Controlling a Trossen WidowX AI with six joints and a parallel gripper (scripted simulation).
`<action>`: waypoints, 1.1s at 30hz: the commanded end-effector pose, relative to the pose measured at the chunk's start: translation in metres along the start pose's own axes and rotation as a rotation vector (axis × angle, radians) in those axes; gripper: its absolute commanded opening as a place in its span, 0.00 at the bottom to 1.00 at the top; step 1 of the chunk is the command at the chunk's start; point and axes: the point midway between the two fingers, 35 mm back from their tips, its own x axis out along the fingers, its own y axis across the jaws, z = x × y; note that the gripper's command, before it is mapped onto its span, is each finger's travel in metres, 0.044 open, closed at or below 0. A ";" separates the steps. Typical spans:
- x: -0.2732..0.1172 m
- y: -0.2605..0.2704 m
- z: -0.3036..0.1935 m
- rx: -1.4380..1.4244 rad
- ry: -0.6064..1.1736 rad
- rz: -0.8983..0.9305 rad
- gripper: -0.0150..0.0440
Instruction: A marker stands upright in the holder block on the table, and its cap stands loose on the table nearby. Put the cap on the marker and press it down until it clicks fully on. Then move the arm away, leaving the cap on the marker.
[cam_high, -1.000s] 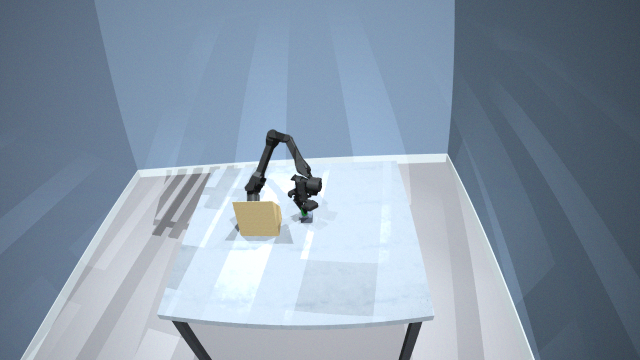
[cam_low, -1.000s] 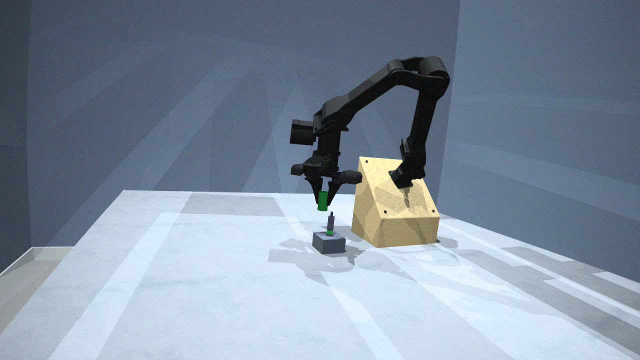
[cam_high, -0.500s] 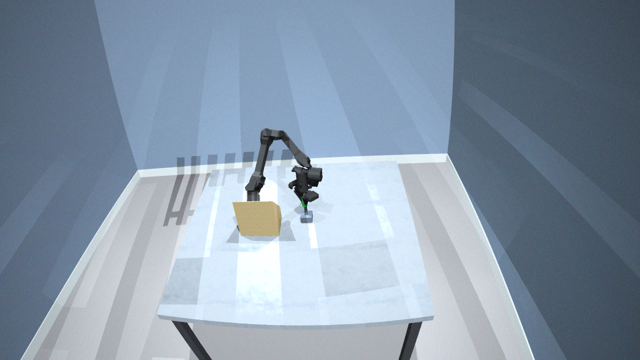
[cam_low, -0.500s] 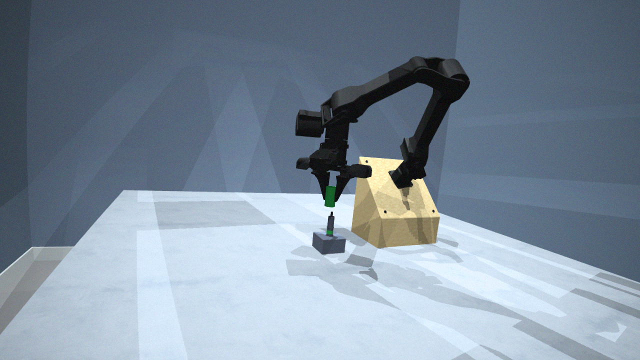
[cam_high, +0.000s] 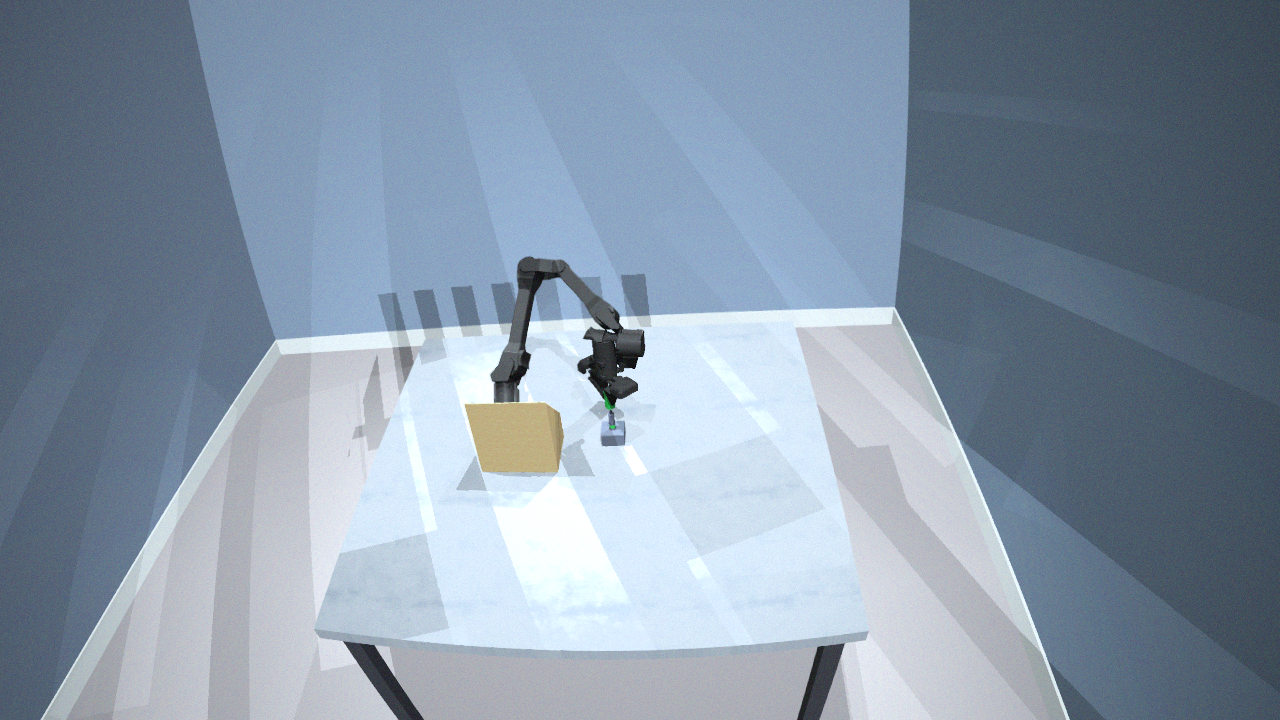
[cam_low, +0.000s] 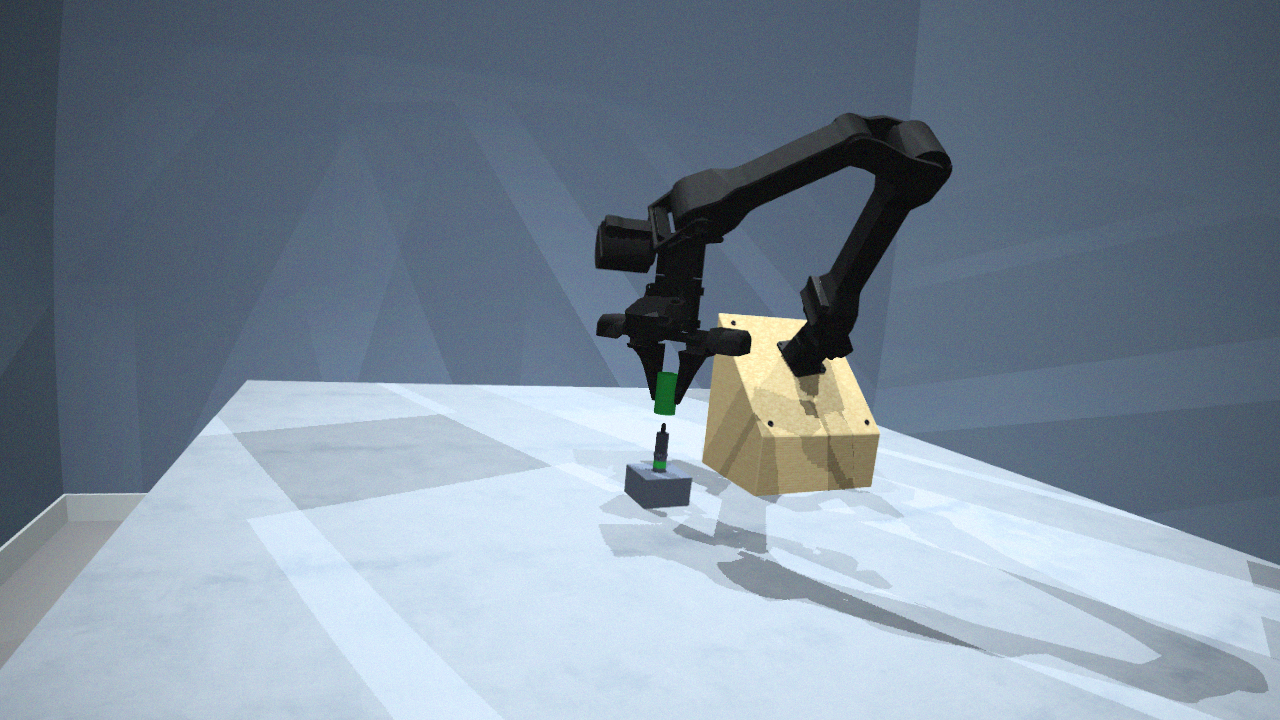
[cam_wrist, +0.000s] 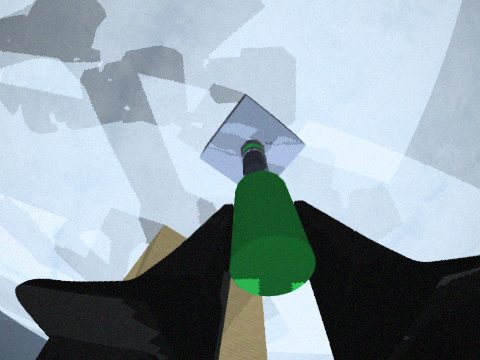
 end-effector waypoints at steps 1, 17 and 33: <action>0.004 0.001 0.000 0.004 -0.003 0.003 0.25; 0.031 0.000 0.001 0.004 -0.003 0.003 0.25; 0.054 0.001 0.000 0.004 -0.005 0.005 0.25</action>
